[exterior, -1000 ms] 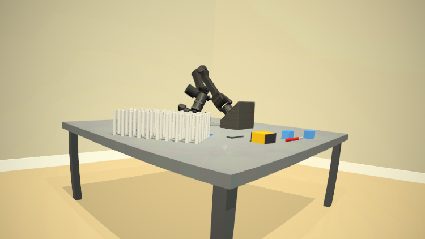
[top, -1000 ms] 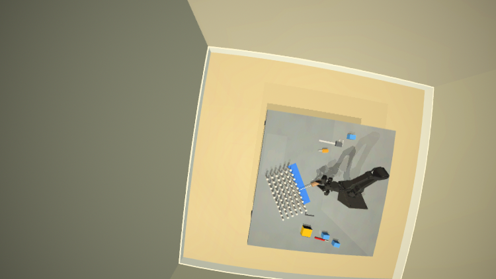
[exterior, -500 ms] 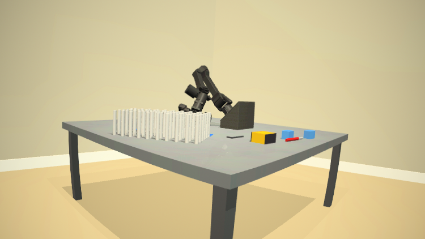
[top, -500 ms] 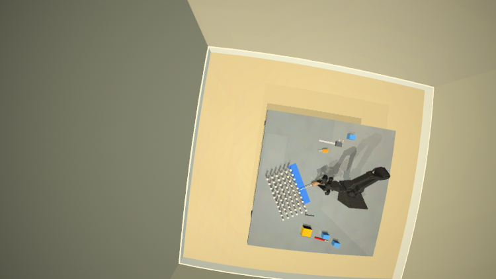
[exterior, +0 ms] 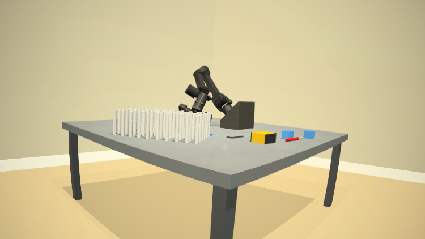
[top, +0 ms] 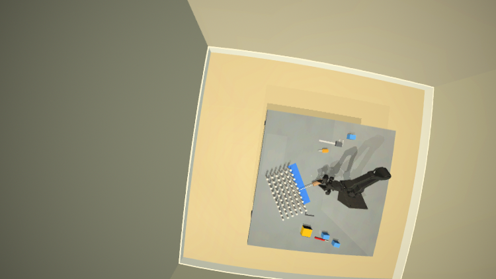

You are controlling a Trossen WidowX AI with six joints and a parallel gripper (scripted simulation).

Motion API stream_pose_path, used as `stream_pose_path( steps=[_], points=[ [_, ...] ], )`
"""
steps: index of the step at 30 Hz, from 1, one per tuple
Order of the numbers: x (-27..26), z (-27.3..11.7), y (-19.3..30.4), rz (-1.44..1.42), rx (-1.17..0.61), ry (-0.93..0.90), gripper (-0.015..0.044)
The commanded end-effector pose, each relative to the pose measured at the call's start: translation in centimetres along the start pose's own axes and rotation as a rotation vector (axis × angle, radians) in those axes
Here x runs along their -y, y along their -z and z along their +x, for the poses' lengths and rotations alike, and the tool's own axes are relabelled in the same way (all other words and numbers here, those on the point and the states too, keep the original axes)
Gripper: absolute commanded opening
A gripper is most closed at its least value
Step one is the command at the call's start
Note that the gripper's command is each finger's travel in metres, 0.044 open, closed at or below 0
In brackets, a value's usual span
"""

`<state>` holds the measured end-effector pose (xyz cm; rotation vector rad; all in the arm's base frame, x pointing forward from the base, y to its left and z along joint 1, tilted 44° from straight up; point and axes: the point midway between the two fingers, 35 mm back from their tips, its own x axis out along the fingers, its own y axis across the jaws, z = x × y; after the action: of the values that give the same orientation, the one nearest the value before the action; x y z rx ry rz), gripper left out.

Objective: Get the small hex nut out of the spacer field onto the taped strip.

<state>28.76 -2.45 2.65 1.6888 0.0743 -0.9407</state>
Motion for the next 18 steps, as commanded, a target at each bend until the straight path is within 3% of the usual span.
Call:
stream_pose_path(
  steps=[1,18],
  points=[
    [0.03,-0.14,-0.07,-0.005,-0.006,0.002,0.0],
    [0.02,-0.52,-0.62,-0.005,-0.006,0.002,0.0]
  ],
)
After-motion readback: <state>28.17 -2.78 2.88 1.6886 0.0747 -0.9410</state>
